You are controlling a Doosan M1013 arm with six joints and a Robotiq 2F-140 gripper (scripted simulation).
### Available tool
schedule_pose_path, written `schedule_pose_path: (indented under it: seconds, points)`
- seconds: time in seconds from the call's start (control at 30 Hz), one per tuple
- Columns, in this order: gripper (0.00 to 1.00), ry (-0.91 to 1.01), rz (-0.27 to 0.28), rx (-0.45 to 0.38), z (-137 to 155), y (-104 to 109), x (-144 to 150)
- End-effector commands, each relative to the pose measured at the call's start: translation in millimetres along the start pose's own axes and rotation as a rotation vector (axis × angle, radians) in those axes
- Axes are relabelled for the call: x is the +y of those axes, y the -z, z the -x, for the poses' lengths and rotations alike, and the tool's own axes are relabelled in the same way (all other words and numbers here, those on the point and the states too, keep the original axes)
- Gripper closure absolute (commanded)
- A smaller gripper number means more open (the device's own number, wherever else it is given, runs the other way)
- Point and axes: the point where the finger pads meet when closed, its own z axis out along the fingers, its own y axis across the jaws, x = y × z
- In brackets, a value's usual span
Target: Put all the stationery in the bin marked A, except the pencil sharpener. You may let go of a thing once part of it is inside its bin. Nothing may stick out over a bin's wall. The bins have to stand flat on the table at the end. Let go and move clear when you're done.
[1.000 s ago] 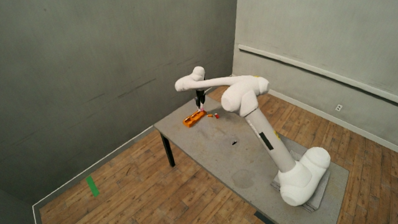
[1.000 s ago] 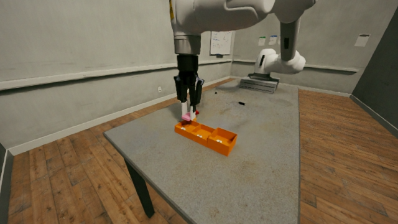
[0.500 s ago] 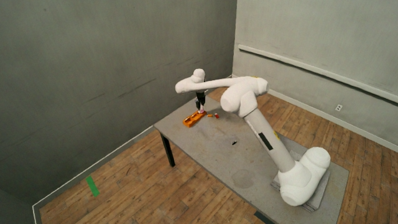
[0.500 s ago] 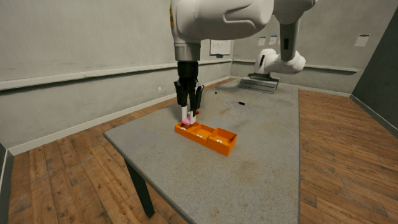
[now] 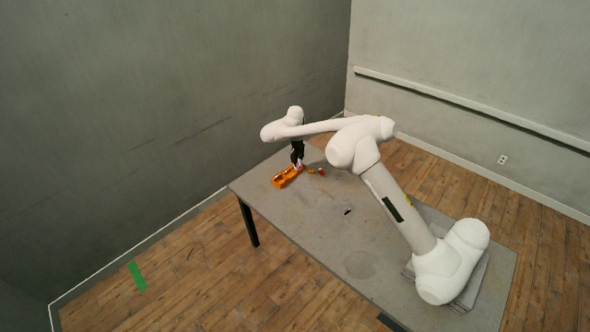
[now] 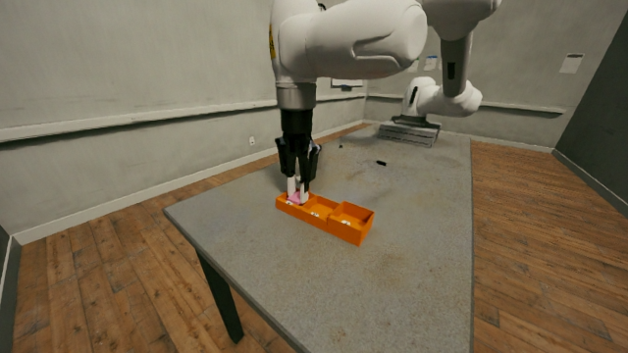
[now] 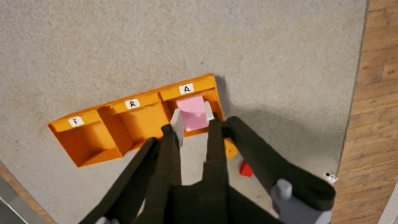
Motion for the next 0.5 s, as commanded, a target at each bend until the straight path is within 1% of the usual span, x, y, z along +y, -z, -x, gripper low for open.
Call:
schedule_pose_path:
  seconds: [0.0,0.4,0.43,0.47]
  points:
    - [0.71,0.0,0.0,0.0,-0.1,-4.2,0.0]
    - [0.71,0.0,0.0,0.0,-0.1,-4.2,0.0]
    - [0.65,0.0,0.0,0.0,-0.1,-4.2,0.0]
    - [0.65,0.0,0.0,0.0,-0.1,-4.2,0.0]
